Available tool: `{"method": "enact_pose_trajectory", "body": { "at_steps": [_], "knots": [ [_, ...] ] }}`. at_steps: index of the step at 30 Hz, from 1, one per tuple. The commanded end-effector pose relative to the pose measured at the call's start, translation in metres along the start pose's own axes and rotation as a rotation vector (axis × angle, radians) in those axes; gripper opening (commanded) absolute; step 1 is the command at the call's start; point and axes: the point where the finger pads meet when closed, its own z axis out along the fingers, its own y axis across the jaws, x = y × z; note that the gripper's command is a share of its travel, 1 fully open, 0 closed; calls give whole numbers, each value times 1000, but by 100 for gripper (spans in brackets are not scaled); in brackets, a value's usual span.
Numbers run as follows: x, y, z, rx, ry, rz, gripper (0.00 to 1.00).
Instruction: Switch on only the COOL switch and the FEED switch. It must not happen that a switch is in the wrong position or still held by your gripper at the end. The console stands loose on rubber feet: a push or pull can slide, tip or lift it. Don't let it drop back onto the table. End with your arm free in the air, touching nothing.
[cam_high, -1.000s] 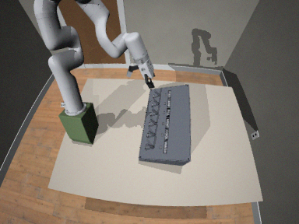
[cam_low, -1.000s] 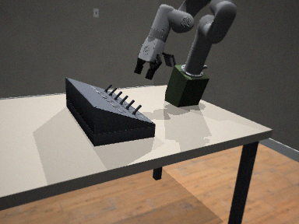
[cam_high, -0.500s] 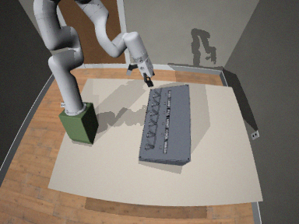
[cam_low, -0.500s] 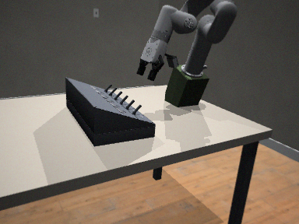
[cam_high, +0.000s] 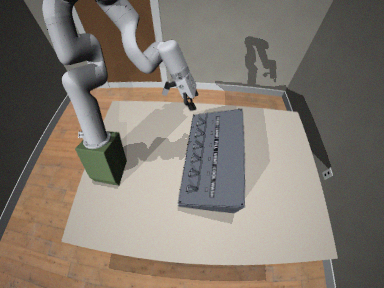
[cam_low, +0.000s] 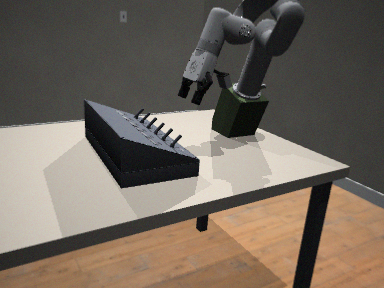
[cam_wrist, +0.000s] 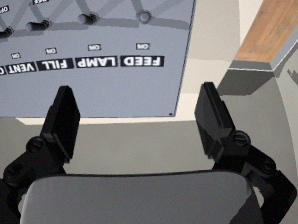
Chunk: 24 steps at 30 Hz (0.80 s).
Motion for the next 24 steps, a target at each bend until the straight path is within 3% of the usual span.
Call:
{"method": "enact_pose_trajectory", "body": {
  "at_steps": [1, 24],
  "knots": [
    [-1, 0, -1, 0, -3, 1, 100],
    [3, 9, 0, -3, -6, 25, 100]
  ]
}}
